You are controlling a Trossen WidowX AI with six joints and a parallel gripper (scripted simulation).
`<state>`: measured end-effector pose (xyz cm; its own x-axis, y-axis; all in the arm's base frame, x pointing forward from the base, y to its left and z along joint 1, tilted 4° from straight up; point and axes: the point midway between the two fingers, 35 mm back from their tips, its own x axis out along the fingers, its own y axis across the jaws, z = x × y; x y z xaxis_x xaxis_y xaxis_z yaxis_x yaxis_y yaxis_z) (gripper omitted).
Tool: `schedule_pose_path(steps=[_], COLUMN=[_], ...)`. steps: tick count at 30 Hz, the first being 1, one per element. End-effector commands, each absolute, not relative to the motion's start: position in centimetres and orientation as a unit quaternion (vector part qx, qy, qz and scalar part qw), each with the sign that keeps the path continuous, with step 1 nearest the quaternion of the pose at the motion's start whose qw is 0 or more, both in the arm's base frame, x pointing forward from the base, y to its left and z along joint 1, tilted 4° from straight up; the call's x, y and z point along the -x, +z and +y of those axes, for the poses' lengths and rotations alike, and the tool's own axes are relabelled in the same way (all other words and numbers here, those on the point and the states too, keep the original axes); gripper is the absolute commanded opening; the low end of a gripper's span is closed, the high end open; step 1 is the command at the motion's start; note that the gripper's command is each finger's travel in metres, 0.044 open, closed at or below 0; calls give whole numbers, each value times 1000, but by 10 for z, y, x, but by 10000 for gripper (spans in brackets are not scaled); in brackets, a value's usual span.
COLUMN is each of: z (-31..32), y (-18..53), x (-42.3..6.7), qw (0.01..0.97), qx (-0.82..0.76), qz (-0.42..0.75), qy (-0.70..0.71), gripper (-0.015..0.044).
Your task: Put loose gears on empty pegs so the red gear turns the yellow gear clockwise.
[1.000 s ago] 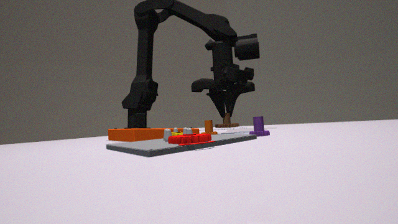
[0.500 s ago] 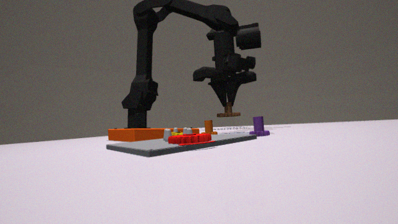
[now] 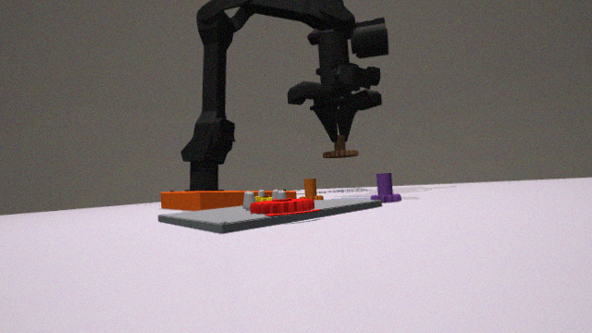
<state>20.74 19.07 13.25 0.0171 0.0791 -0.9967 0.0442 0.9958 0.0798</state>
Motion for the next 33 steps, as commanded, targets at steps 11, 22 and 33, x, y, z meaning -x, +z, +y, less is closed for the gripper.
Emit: schedule_pose_path(steps=[11, 22, 33], z=[189, 185, 181], y=[164, 187, 197], x=[-207, -204, -205], qw=[713, 713, 713], qx=[-45, -45, -46], qz=[699, 699, 699], qy=[17, 17, 15], gripper=[0, 0, 0])
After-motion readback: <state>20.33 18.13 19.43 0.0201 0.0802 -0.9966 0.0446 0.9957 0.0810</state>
